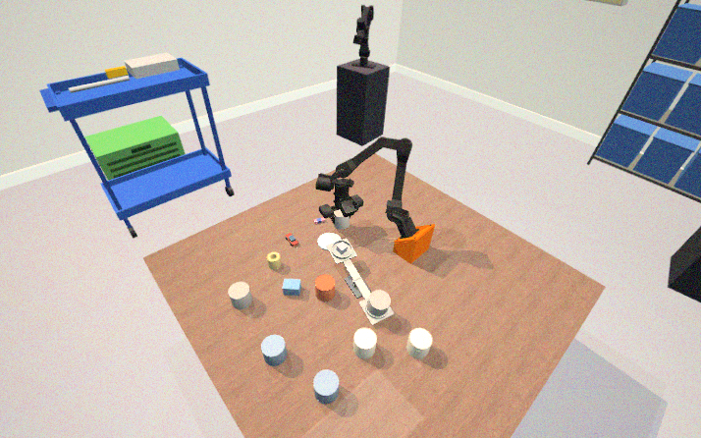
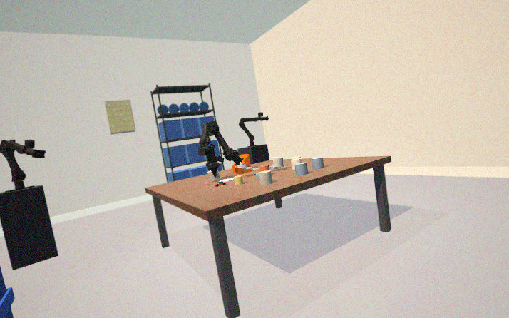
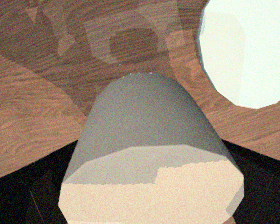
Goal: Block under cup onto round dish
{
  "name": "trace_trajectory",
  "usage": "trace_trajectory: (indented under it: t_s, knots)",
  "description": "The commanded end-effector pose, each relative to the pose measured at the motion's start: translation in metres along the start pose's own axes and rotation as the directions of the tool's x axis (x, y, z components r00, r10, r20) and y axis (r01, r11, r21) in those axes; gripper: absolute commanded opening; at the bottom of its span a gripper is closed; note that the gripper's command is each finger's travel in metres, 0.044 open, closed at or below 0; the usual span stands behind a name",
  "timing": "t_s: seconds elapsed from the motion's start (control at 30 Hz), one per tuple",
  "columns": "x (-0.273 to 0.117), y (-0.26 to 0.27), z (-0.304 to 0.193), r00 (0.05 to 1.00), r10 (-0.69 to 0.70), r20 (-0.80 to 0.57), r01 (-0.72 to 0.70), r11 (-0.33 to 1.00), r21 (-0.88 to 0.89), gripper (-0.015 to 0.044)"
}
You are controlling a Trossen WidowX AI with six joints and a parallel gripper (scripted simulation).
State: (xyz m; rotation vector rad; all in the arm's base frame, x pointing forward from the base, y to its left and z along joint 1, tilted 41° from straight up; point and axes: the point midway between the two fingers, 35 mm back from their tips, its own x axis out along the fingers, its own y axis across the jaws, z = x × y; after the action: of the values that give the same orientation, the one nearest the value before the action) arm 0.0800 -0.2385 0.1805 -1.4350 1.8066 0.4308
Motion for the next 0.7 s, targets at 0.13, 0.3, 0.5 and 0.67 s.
trace_trajectory:
  t_s: [0.13,0.3,0.5,0.67]
  knots:
    - [0.0131,0.0005,0.0008,1.000,0.002,0.003,-0.002,1.000,-0.003,0.0000]
    - [0.0093,0.0004,0.0007,1.000,0.002,0.002,-0.002,1.000,-0.002,0.0105]
    - [0.0093,0.0004,0.0007,1.000,0.002,0.002,-0.002,1.000,-0.002,0.0262]
    - [0.0093,0.0004,0.0007,1.000,0.002,0.002,-0.002,1.000,-0.002,0.0394]
